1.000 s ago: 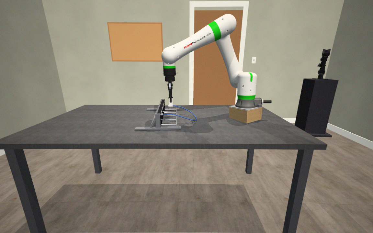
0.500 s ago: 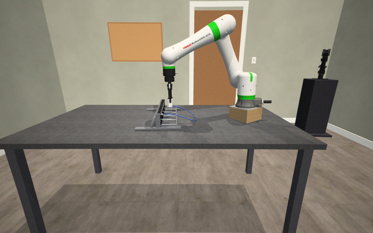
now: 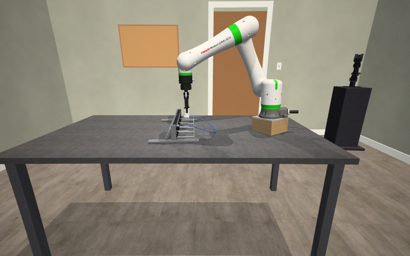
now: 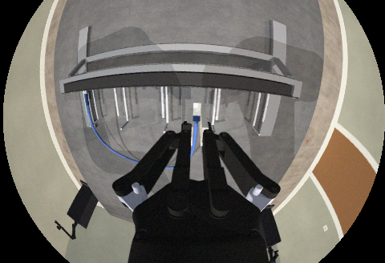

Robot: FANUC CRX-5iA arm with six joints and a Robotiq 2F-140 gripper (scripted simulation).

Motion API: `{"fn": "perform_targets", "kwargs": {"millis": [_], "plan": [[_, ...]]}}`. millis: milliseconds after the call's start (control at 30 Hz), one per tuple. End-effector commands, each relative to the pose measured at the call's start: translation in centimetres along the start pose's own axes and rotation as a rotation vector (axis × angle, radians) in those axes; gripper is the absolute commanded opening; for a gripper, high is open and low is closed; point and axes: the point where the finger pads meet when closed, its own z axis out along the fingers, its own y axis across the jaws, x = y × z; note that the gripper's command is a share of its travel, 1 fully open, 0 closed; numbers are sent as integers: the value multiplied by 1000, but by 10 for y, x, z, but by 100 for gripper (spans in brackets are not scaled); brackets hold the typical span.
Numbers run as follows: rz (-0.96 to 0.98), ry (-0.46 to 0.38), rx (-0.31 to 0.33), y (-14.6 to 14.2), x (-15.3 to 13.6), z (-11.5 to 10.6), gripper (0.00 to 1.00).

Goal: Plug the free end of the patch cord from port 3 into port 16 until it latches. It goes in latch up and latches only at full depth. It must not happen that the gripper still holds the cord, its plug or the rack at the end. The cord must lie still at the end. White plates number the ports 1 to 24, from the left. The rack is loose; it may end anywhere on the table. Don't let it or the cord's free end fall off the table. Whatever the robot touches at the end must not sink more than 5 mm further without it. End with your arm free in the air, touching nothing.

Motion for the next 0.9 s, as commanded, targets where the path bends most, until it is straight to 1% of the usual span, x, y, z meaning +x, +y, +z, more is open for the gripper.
{"fn": "perform_targets", "kwargs": {"millis": [0, 367, 867], "plan": [[0, 1, 0, 0, 4, 0, 0], [0, 1, 0, 0, 20, -1, 0], [0, 1, 0, 0, 24, -1, 0]]}}
